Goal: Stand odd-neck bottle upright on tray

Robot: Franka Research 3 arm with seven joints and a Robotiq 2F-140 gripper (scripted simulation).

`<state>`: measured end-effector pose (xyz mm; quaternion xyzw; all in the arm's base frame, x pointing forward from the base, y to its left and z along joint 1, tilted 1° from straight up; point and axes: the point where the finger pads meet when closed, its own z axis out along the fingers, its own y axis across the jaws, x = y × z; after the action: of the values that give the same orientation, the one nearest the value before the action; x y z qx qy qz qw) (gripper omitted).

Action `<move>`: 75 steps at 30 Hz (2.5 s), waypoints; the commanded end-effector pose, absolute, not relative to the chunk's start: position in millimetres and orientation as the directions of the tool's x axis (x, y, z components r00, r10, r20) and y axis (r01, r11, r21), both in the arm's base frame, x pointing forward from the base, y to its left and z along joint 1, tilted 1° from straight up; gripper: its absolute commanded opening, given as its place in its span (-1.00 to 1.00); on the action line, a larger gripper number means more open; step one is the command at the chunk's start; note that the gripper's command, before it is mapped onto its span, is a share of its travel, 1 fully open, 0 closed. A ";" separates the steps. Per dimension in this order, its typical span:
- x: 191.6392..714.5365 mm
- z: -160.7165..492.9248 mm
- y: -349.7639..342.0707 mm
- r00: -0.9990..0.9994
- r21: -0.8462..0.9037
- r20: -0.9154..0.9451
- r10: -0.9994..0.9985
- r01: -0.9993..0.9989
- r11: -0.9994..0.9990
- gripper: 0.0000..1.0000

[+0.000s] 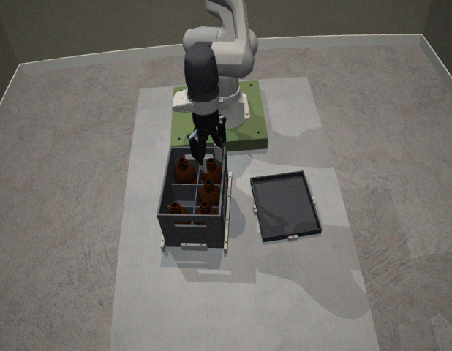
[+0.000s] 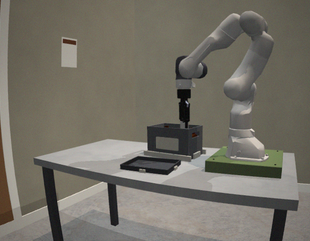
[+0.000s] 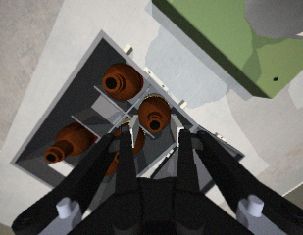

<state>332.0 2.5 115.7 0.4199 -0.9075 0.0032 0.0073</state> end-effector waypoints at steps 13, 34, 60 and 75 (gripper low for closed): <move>331.6 114.7 3.8 -0.650 0.001 0.016 -0.759 -0.759 0.651 -0.12; 331.6 114.7 3.8 -0.650 0.001 0.016 -0.759 -0.759 0.651 -0.80; 331.6 114.7 3.8 -0.650 0.001 0.016 -0.759 -0.759 0.651 -0.80; 331.6 114.7 3.8 -0.650 0.001 0.016 -0.759 -0.759 0.651 -0.80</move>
<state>332.3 2.5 115.8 0.4199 -0.9075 0.0034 0.0068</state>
